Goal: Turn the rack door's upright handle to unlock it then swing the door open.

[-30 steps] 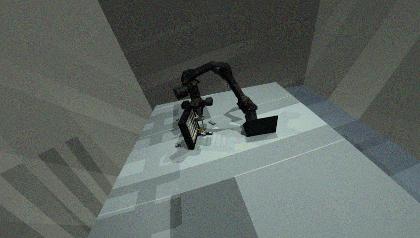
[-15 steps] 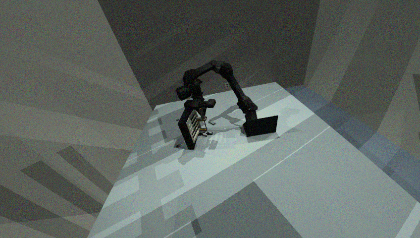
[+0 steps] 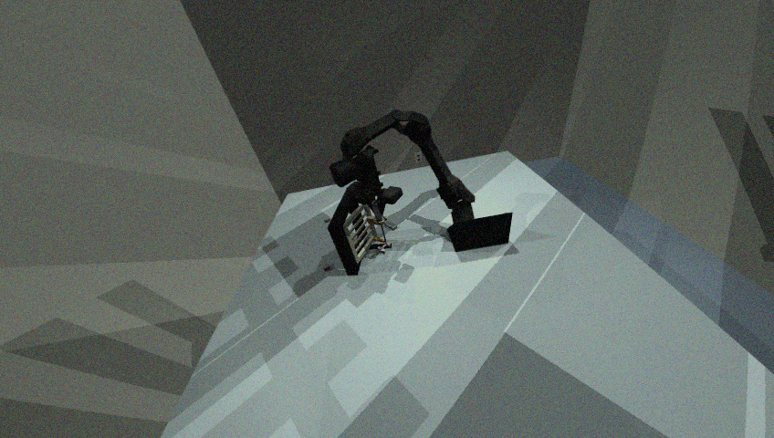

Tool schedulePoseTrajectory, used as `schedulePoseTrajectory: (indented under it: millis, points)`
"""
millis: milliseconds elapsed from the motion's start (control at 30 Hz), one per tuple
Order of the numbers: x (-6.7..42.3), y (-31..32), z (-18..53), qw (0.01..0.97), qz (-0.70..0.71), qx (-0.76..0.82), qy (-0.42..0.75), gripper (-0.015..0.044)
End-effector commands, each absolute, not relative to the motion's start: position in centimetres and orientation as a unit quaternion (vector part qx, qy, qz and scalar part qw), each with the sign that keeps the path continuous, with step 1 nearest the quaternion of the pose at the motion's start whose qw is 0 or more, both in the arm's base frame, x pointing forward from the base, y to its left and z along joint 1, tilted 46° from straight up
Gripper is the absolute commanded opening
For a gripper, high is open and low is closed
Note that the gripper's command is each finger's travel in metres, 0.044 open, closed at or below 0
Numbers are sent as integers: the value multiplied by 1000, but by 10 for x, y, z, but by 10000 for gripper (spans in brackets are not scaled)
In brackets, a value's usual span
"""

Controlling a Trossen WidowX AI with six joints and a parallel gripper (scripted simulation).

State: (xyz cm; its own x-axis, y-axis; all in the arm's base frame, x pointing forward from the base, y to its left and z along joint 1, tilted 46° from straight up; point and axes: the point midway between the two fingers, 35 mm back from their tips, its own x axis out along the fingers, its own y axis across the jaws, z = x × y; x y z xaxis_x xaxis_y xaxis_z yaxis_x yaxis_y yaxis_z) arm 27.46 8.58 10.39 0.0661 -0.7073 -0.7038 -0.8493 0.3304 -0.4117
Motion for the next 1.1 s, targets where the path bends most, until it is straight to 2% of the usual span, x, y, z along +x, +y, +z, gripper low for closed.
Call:
schedulePoseTrajectory:
  millis: [0, 1067]
  points:
    - [272, 88, 101, 477, 52, -556, 679, 16]
    - [241, 126, 60, 600, -116, -421, 671, 16]
